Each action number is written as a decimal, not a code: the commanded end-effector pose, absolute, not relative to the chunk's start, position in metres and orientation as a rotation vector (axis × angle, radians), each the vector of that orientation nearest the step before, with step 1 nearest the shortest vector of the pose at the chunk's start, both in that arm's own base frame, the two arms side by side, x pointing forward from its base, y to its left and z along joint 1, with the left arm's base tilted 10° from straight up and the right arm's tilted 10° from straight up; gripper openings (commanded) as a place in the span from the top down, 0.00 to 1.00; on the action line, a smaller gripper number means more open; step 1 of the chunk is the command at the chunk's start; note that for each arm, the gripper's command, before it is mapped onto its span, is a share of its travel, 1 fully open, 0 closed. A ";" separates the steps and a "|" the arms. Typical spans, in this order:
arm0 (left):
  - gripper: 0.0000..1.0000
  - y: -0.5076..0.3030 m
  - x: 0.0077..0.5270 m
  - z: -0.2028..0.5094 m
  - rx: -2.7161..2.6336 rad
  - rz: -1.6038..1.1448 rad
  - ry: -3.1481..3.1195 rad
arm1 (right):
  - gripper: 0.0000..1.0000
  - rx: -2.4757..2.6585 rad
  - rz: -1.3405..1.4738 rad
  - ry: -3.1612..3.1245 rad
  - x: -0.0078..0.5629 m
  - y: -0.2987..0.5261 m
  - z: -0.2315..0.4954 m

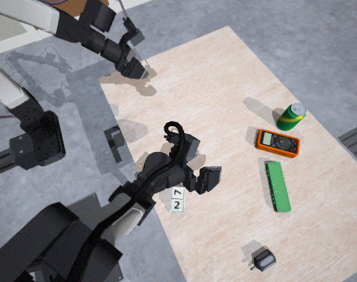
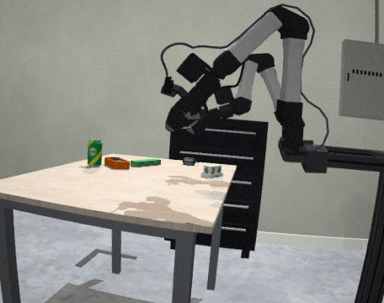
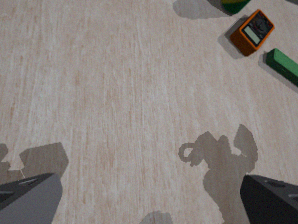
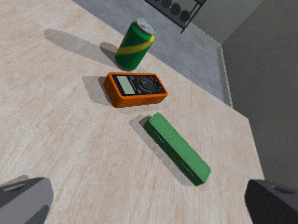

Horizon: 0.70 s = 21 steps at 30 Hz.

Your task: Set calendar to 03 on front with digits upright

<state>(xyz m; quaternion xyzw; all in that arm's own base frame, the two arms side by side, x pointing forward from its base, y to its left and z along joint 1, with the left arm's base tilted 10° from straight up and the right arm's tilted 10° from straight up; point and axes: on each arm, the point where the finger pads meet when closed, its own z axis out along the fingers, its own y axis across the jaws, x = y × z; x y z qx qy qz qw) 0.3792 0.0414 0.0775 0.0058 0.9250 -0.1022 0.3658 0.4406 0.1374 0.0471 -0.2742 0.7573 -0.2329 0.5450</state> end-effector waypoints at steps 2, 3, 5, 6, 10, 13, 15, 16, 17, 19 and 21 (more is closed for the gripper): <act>0.00 0.014 0.349 0.094 0.172 -0.290 2.353 | 0.00 -0.993 -0.584 1.772 0.423 0.141 0.052; 0.00 0.010 0.343 0.096 0.193 -0.292 2.350 | 0.00 -1.044 -0.592 1.771 0.418 0.141 0.050; 0.00 0.002 0.332 0.098 0.232 -0.296 2.346 | 0.00 -1.137 -0.607 1.762 0.412 0.140 0.048; 0.00 -0.002 0.326 0.099 0.252 -0.298 2.343 | 0.00 -1.185 -0.614 1.756 0.409 0.140 0.048; 0.00 -0.019 0.301 0.104 0.341 -0.307 2.330 | 0.00 -1.412 -0.645 1.731 0.390 0.137 0.039; 0.00 -0.022 0.296 0.105 0.358 -0.310 2.332 | 0.00 -1.473 -0.652 1.725 0.385 0.137 0.036; 0.00 -0.032 0.281 0.106 0.409 -0.315 2.328 | 0.00 -1.622 -0.666 1.689 0.374 0.138 0.032; 0.00 -0.036 0.275 0.108 0.432 -0.317 2.323 | 0.00 -1.680 -0.672 1.668 0.370 0.140 0.032; 0.00 -0.039 0.269 0.109 0.449 -0.313 2.321 | 0.00 -1.736 -0.677 1.652 0.366 0.140 0.031; 0.00 -0.044 0.259 0.111 0.483 -0.304 2.317 | 0.00 -1.837 -0.694 1.625 0.358 0.138 0.028; 0.00 -0.050 0.250 0.114 0.517 -0.299 2.308 | 0.00 -1.937 -0.710 1.596 0.351 0.137 0.026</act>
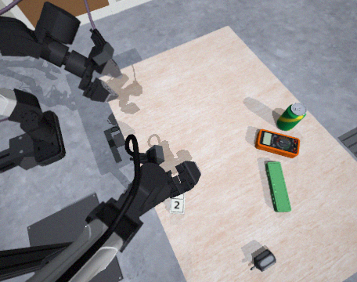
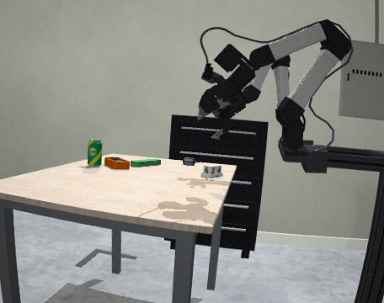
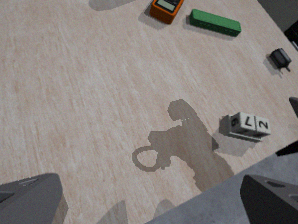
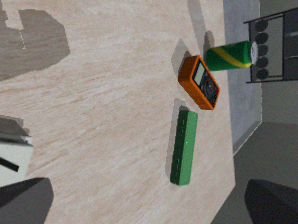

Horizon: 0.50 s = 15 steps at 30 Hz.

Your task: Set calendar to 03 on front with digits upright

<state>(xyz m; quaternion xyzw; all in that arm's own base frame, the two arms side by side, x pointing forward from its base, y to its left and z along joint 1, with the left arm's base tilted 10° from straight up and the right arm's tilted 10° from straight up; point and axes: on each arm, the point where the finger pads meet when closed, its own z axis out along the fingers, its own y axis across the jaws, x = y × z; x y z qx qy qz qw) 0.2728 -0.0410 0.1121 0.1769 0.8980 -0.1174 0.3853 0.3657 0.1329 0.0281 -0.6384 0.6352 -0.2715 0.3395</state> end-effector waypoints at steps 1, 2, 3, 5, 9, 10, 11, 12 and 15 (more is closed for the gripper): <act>0.00 -0.054 0.245 0.116 0.536 -0.298 2.303 | 0.00 -1.989 -0.715 1.578 0.347 0.136 0.025; 0.00 -0.057 0.241 0.117 0.552 -0.297 2.298 | 0.00 -2.050 -0.722 1.568 0.339 0.133 0.020; 0.00 -0.060 0.235 0.118 0.571 -0.297 2.295 | 0.00 -2.108 -0.730 1.551 0.335 0.132 0.017; 0.00 -0.066 0.225 0.121 0.594 -0.297 2.291 | 0.00 -2.227 -0.736 1.512 0.326 0.130 0.011; 0.00 -0.072 0.215 0.122 0.613 -0.294 2.294 | 0.00 -2.374 -0.737 1.464 0.315 0.126 0.002; 0.00 -0.074 0.210 0.123 0.627 -0.289 2.292 | 0.00 -2.450 -0.735 1.437 0.309 0.124 -0.003; 0.00 -0.078 0.206 0.127 0.643 -0.283 2.281 | 0.00 -2.519 -0.735 1.405 0.304 0.123 -0.006; 0.00 -0.082 0.201 0.132 0.663 -0.278 2.266 | 0.00 -2.586 -0.737 1.366 0.299 0.123 -0.007; 0.00 -0.093 0.188 0.142 0.714 -0.270 2.225 | 0.00 -2.757 -0.742 1.251 0.288 0.124 -0.010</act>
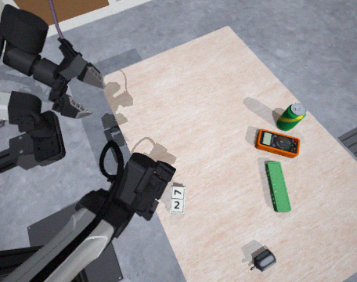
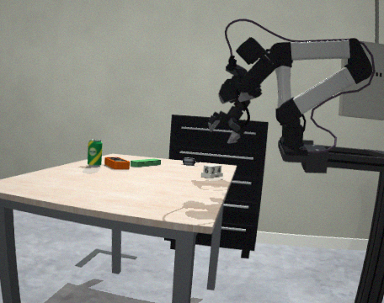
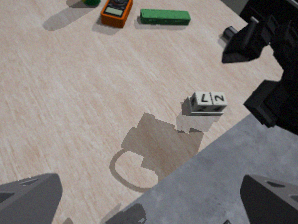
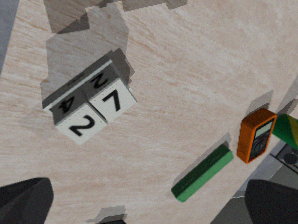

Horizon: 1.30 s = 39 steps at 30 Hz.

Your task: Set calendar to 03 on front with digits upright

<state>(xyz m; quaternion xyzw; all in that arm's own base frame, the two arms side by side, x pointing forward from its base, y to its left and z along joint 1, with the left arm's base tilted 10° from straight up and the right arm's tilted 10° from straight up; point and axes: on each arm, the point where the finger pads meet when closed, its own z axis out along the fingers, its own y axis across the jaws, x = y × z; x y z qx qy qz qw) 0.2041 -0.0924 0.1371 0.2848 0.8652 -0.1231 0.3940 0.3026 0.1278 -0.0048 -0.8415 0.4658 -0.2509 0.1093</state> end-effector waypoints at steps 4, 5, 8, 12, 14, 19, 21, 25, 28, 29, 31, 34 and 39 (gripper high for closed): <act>0.00 -0.106 0.172 0.150 0.764 -0.259 2.193 | 0.00 -2.972 -0.741 1.086 0.273 0.124 -0.014; 0.00 -0.109 0.169 0.151 0.776 -0.262 2.183 | 0.00 -3.024 -0.740 1.041 0.269 0.124 -0.015; 0.00 -0.119 0.160 0.151 0.826 -0.267 2.175 | 0.00 -3.127 -0.736 0.940 0.262 0.127 -0.018; 0.00 -0.125 0.152 0.156 0.849 -0.266 2.155 | 0.00 -3.173 -0.732 0.888 0.258 0.129 -0.020; 0.00 -0.132 0.146 0.157 0.889 -0.280 2.140 | 0.00 -3.206 -0.730 0.847 0.256 0.131 -0.021; 0.00 -0.148 0.129 0.159 0.987 -0.291 2.119 | 0.22 -3.198 -0.728 0.844 0.255 0.137 -0.021; 0.00 -0.154 0.122 0.162 1.016 -0.296 2.102 | 0.35 -3.154 -0.720 0.921 0.258 0.139 -0.023; 0.00 -0.165 0.107 0.170 1.068 -0.322 2.055 | 0.35 -3.009 -0.661 1.207 0.267 0.143 -0.029; 0.00 -0.168 0.105 0.170 1.084 -0.325 2.049 | 0.35 -2.965 -0.644 1.289 0.269 0.143 -0.031; 0.00 -0.170 0.102 0.170 1.099 -0.326 2.043 | 0.35 -2.913 -0.625 1.380 0.271 0.143 -0.034; 0.00 -0.174 0.098 0.161 1.133 -0.316 2.037 | 0.35 -2.779 -0.588 1.578 0.282 0.143 -0.041; 0.00 -0.174 0.096 0.147 1.162 -0.274 2.044 | 0.35 -2.615 -0.534 1.817 0.293 0.139 -0.050; 0.00 -0.174 0.105 0.138 1.134 -0.218 2.051 | 0.35 -2.316 -0.445 2.160 0.309 0.132 -0.066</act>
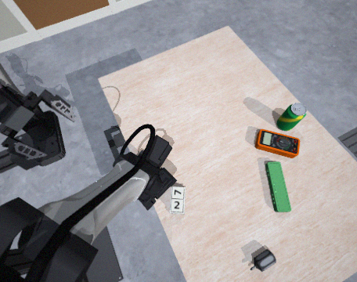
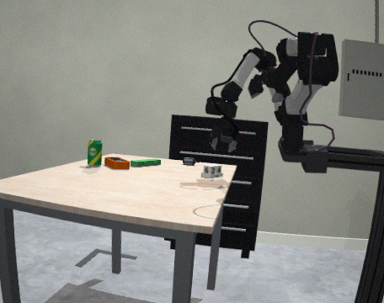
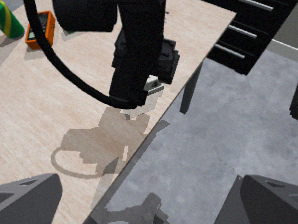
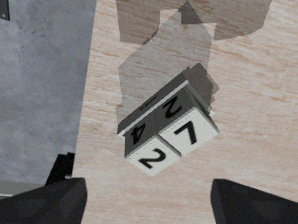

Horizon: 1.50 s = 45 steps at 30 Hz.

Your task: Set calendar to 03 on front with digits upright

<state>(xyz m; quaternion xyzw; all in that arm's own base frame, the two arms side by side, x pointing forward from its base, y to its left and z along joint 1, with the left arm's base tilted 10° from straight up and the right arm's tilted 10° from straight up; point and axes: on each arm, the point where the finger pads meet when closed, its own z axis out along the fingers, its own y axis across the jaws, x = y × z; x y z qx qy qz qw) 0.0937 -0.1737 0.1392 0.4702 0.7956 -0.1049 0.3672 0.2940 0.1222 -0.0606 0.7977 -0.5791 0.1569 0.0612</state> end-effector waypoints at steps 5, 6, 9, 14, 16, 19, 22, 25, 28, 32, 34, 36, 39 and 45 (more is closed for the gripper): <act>0.00 -0.174 0.110 0.132 1.127 -0.188 2.053 | 0.35 2.073 0.386 -2.273 0.319 0.127 -0.075; 0.00 -0.175 0.112 0.133 1.127 -0.182 2.049 | 0.35 1.998 0.364 -2.344 0.321 0.125 -0.079; 0.00 -0.175 0.115 0.125 1.143 -0.157 2.046 | 0.35 1.800 0.315 -2.520 0.332 0.118 -0.089; 0.00 -0.180 0.119 0.117 1.179 -0.143 2.032 | 0.35 1.574 0.267 -2.682 0.346 0.108 -0.103; 0.00 -0.181 0.121 0.114 1.192 -0.136 2.024 | 0.35 1.542 0.263 -2.709 0.350 0.106 -0.106; 0.00 -0.183 0.123 0.111 1.212 -0.128 2.011 | 0.35 1.539 0.267 -2.699 0.351 0.101 -0.109; 0.00 -0.183 0.124 0.110 1.218 -0.127 2.005 | 0.35 1.542 0.270 -2.678 0.348 0.101 -0.113; 0.00 -0.185 0.125 0.109 1.230 -0.125 1.994 | 0.38 1.537 0.274 -2.695 0.353 0.099 -0.125; 0.00 -0.187 0.126 0.113 1.224 -0.132 1.989 | 0.43 1.536 0.274 -2.694 0.355 0.096 -0.140; 0.00 -0.187 0.126 0.113 1.224 -0.132 1.989 | 0.41 1.533 0.269 -2.682 0.357 0.096 -0.145; 0.00 -0.187 0.126 0.113 1.224 -0.132 1.989 | 0.41 1.539 0.272 -2.687 0.361 0.098 -0.147; 0.00 -0.187 0.126 0.113 1.224 -0.132 1.989 | 0.45 1.546 0.279 -2.707 0.361 0.098 -0.141; 0.00 -0.187 0.126 0.113 1.224 -0.132 1.989 | 0.47 1.548 0.282 -2.714 0.360 0.097 -0.138; 0.00 -0.185 0.126 0.113 1.222 -0.122 1.993 | 0.64 1.553 0.287 -2.726 0.364 0.098 -0.133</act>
